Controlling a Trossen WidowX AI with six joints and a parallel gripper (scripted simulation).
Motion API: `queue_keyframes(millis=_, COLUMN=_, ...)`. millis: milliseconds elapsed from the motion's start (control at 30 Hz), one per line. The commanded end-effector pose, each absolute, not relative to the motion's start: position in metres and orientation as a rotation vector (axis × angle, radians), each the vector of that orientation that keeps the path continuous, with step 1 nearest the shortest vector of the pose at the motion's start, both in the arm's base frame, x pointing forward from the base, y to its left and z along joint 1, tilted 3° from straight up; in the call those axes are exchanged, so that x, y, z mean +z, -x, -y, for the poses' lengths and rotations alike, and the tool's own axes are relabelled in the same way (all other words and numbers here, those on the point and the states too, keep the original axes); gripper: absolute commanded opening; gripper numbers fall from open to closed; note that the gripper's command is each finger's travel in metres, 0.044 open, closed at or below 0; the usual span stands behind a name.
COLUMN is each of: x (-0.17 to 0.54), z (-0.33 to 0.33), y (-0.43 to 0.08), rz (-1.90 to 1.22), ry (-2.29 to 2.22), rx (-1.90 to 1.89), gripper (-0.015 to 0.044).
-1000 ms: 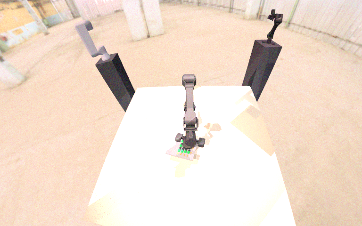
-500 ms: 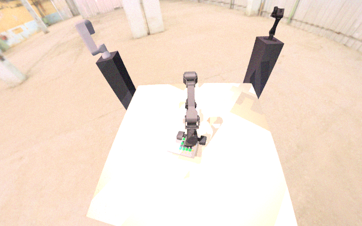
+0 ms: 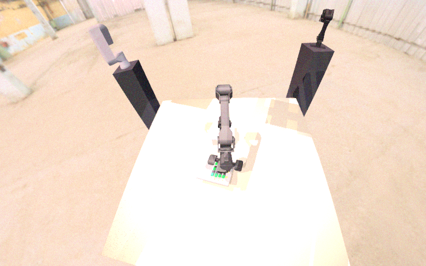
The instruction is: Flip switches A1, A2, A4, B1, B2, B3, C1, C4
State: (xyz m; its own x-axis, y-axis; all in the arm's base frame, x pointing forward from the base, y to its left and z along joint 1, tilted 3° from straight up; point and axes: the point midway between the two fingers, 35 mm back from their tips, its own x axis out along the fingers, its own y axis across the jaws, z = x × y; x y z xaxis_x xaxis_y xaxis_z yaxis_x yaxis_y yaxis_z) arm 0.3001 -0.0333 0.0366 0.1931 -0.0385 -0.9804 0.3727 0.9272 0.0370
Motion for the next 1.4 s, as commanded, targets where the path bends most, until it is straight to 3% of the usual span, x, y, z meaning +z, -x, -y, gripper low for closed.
queue_keyframes(millis=0, x=0.039, z=0.033, y=-0.3, rz=-1.35, ry=-0.293, rx=-0.294, gripper=0.0)
queue_keyframes(millis=200, x=0.099, z=0.03, y=-0.286, rz=-1.325, ry=-0.291, rx=-0.299, gripper=0.0)
queue_keyframes(millis=1367, x=0.041, z=0.054, y=-0.291, rz=-1.35, ry=-0.294, rx=-0.297, gripper=0.0)
